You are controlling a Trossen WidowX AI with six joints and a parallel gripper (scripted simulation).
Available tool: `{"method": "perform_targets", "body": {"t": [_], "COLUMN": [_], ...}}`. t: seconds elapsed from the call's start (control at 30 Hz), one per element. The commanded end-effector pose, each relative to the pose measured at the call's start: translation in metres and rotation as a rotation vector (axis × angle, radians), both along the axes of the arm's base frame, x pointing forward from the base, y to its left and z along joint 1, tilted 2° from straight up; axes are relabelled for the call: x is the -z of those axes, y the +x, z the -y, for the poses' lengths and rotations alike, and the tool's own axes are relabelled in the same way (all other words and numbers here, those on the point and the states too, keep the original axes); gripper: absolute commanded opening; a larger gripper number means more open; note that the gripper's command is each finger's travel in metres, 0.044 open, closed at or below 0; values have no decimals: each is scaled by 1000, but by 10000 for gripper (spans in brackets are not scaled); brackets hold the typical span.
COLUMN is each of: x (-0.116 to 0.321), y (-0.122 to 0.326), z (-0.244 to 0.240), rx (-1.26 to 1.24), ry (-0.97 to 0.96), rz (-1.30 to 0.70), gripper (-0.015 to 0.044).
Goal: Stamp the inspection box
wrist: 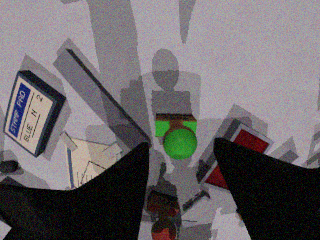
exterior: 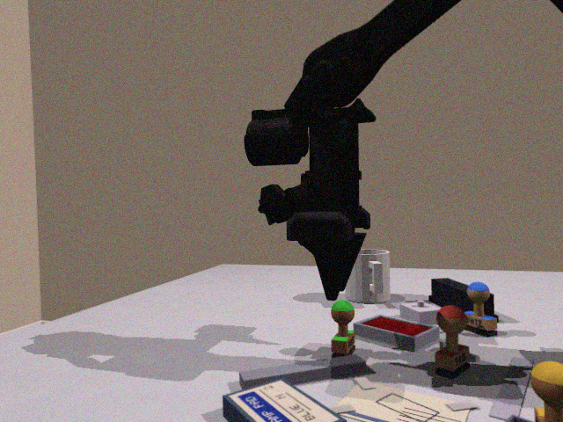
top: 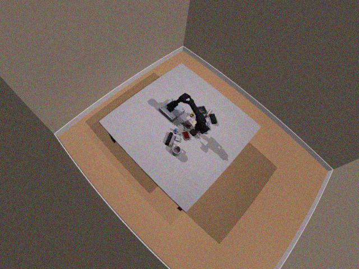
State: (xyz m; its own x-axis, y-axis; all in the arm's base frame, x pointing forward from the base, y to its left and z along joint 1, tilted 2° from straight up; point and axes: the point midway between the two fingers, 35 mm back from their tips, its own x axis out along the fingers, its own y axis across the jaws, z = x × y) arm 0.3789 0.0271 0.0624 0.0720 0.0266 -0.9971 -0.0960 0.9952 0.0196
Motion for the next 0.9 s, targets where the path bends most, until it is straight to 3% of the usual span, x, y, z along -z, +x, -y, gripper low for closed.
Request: {"method": "perform_targets", "body": {"t": [0.0,0.87], "x": [11,51], "y": [-2,-4], "z": [0,1], "rx": [-5,-5], "ry": [3,3], "rz": [-13,-14], "gripper": [218,218]}}
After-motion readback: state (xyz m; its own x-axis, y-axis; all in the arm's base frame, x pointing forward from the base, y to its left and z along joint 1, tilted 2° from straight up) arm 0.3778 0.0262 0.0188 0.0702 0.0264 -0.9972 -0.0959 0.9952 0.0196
